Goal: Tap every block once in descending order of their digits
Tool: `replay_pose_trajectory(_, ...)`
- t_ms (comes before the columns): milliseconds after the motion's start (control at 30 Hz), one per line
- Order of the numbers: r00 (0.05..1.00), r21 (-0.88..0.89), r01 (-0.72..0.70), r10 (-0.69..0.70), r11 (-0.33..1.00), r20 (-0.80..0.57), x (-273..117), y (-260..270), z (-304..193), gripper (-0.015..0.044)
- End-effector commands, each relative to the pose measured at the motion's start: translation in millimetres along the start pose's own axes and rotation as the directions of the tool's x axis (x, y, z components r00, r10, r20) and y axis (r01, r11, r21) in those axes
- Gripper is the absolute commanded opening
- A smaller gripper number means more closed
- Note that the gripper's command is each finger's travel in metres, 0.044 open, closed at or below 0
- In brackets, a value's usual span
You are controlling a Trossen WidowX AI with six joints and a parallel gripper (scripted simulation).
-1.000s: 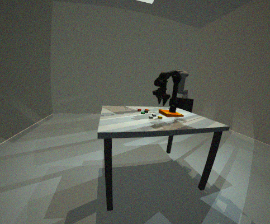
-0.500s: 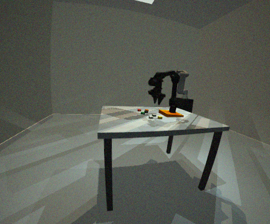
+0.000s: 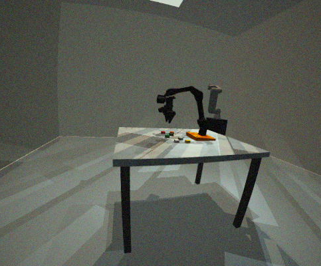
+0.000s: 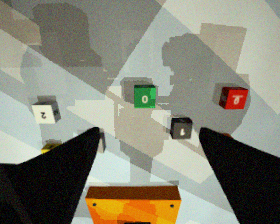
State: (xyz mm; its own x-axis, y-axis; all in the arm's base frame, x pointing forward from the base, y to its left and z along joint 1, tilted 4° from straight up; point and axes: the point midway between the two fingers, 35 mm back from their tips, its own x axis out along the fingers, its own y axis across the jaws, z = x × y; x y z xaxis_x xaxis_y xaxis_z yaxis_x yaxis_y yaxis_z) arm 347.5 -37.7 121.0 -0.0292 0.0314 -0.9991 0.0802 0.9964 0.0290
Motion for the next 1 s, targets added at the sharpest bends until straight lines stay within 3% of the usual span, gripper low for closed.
replay_pose_trajectory(0,1.000,-0.017,0.002,-0.002,1.000,0.002,-0.9,0.1,1.7,0.0400)
replay_pose_trajectory(533,1.000,-0.017,0.003,-0.002,1.000,0.002,-1.0,-2.5,2.1,0.0400)
replay_pose_trajectory(800,1.000,-0.016,0.015,-0.015,1.000,0.002,-2.7,-125.7,0.9,0.0400)
replay_pose_trajectory(967,1.000,-0.016,0.016,-0.015,1.000,0.001,-2.6,-136.7,-1.4,0.0400)
